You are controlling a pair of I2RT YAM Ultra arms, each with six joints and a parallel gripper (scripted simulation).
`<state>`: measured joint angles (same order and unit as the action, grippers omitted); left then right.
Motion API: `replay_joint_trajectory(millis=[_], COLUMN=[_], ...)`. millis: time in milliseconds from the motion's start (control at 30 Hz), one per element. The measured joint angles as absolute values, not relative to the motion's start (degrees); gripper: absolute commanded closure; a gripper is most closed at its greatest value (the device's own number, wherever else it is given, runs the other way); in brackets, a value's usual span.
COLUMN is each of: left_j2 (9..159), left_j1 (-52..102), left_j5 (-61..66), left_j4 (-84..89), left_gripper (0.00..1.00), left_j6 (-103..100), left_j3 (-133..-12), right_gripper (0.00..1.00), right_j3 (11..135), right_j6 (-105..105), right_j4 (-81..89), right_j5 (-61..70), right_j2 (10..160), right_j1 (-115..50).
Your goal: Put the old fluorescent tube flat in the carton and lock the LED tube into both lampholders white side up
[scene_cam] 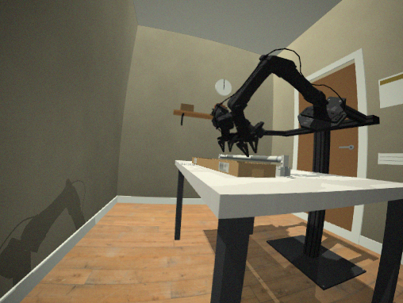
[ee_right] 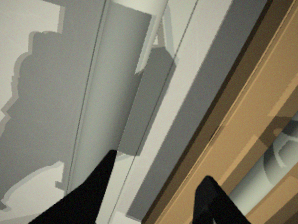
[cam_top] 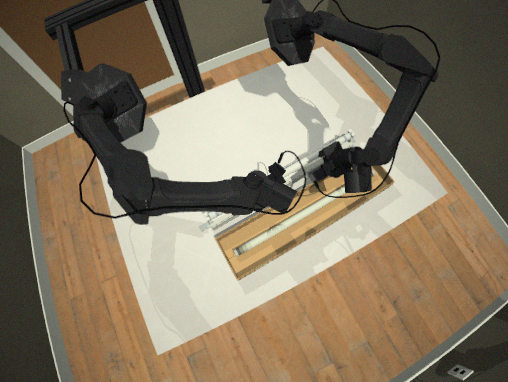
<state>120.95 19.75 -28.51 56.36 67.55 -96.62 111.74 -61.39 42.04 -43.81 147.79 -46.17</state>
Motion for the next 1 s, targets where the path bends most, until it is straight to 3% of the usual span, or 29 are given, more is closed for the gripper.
replay_joint_trajectory(millis=[1000], left_j2=[107.35], left_j1=[26.81], left_j5=[-37.93], left_j4=[21.5], left_gripper=[0.51], left_j6=[71.66], left_j3=[-64.62], right_gripper=[0.51], right_j3=[73.36], right_j6=[-75.66], right_j4=[-4.49], right_j5=[-54.13], right_j2=[136.14], right_j1=[-51.03])
